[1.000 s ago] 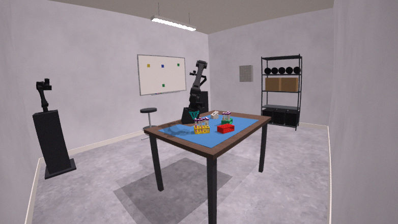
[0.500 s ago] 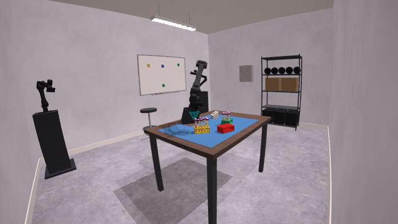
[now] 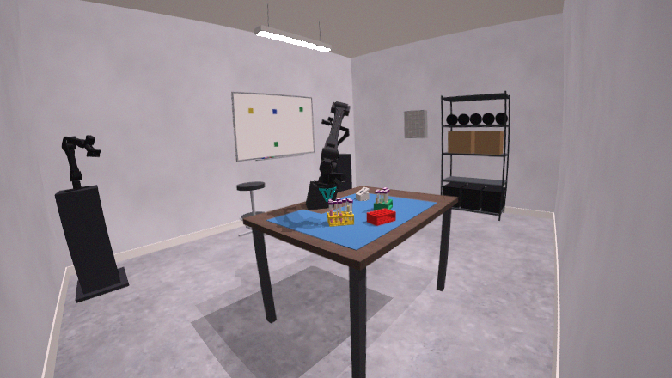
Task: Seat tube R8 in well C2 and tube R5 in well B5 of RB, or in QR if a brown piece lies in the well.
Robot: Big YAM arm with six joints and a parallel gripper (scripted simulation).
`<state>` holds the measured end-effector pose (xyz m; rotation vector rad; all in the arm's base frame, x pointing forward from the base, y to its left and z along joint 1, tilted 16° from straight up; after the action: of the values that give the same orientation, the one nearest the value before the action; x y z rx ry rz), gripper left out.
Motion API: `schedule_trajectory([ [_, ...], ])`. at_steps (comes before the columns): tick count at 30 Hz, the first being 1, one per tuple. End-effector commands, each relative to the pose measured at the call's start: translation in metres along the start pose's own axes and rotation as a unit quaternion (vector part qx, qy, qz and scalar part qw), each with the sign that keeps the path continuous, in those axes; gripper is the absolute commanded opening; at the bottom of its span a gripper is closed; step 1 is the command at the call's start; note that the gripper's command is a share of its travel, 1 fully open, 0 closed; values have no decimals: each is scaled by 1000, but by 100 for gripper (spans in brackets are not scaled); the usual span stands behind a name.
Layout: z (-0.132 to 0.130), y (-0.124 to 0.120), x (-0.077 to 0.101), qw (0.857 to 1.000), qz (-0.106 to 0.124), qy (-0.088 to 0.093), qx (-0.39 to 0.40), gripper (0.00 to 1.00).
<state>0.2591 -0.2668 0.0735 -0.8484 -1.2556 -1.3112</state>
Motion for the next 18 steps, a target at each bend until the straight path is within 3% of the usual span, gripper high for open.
schedule_trajectory([
  [1, -5, 4, -3, 1000, -1, -3, -5, 24],
  [8, -5, 4, -3, 1000, -1, -3, -5, 24],
  [9, -5, 4, -3, 1000, -1, -3, -5, 30],
  [13, -4, 3, -3, 1000, 0, -2, -5, 30],
  [14, -8, 6, 7, 1000, -8, -12, 1, 30],
  [18, -8, 6, 7, 1000, -8, -12, 1, 30],
])
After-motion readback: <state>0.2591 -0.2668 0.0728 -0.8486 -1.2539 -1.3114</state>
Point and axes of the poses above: the point where the finger pads meet when closed, its own x axis back along the fingers, its own z axis across the jaws, y = z × x, the point moved 10 cm from there along x, back along the fingers, and after that the axes turned 6 degrees about x, right-handed, at the moved point
